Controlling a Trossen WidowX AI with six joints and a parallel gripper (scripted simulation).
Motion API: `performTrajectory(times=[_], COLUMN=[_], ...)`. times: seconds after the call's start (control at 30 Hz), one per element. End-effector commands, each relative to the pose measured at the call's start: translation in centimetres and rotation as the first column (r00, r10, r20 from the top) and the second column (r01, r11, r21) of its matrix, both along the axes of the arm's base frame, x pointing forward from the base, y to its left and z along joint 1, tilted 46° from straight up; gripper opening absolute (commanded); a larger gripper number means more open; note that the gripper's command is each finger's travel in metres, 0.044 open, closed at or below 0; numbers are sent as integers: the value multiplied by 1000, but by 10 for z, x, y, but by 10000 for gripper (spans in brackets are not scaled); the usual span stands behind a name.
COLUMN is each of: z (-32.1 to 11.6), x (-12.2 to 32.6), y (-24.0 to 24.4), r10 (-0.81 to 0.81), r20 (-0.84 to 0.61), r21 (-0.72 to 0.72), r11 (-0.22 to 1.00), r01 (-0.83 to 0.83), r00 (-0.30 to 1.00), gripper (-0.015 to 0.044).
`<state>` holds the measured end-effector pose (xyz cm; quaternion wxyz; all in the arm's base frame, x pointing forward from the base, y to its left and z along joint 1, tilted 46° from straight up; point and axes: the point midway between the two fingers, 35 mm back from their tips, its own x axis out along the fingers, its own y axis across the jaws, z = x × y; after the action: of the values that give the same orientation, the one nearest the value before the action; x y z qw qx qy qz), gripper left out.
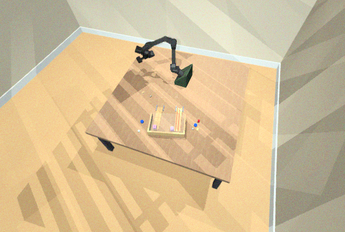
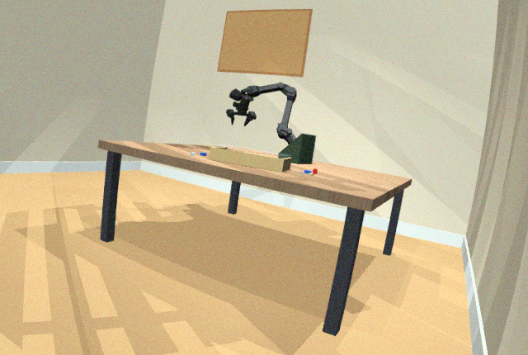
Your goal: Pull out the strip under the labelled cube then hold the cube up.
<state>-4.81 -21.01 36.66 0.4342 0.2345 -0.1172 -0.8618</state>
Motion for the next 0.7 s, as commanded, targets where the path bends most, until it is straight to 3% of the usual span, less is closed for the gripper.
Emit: performTrajectory(times=[0.0, 0.3, 0.43, 0.67], z=[-1, -52, -79, -124], x=[2, 126, 187, 271], y=[-2, -56, -46, -19], r10=[8, 439, 629, 809], r20=[-4, -201, -227, -338], r21=[4, 195, 279, 403], r11=[1000, 894, 774, 586], r01=[-8, -404, -569, -703], r00=[1000, 876, 744, 481], gripper=[400, 400, 400, 400])
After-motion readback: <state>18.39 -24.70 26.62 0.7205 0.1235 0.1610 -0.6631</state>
